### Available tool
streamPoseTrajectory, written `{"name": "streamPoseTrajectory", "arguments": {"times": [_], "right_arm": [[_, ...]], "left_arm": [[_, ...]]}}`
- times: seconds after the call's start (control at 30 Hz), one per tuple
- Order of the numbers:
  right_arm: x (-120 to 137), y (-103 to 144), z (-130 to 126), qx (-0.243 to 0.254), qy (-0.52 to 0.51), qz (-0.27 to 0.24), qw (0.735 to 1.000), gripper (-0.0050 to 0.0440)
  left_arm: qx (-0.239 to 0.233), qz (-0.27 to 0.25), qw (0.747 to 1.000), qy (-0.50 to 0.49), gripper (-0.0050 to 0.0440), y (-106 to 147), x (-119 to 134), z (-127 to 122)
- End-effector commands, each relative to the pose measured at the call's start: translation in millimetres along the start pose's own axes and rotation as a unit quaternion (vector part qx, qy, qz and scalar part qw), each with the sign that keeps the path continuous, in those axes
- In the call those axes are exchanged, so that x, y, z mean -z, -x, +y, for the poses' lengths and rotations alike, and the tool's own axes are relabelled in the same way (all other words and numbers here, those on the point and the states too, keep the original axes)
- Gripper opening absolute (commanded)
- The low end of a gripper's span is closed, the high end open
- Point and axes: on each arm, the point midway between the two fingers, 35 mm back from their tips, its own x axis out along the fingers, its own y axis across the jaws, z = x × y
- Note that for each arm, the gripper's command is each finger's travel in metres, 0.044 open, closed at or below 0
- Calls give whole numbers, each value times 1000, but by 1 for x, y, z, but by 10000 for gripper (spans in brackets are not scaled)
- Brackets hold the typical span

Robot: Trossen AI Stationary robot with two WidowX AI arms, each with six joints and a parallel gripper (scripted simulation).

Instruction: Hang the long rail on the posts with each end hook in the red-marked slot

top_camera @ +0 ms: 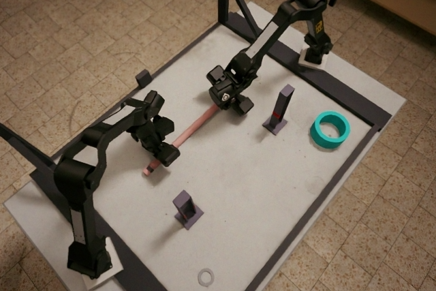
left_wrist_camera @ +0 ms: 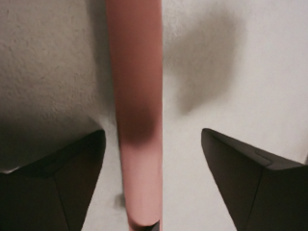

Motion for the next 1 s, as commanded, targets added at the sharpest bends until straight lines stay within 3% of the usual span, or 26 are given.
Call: {"name": "streamPoseTrajectory", "arguments": {"times": [0.0, 0.17, 0.3, 0.47, 0.53, 0.67, 0.97], "right_arm": [[-3, 8, -1, -4, -3, -11, 1000, -27], [-3, 8, -1, -4, -3, -11, 1000, -50], [-3, 8, -1, -4, -3, -11, 1000, -50], [-3, 8, -1, -4, -3, -11, 1000, -50], [-3, 8, -1, -4, -3, -11, 1000, -50], [-3, 8, -1, -4, -3, -11, 1000, -50], [-3, 8, -1, -4, -3, -11, 1000, -50]], "left_arm": [[-9, -10, 1000, -1, 323, 8, -4, 5], [-6, -21, 1000, -6, 440, 48, -7, 0], [-6, -21, 1000, -6, 440, 72, -6, 0], [-36, -3, 999, 8, 320, 59, -6, 1], [-36, -3, 999, 8, 320, 59, -6, 1], [-121, 5, 992, 26, 225, 52, -9, -5], [-275, -9, 961, 32, 225, 39, -11, -24]]}}
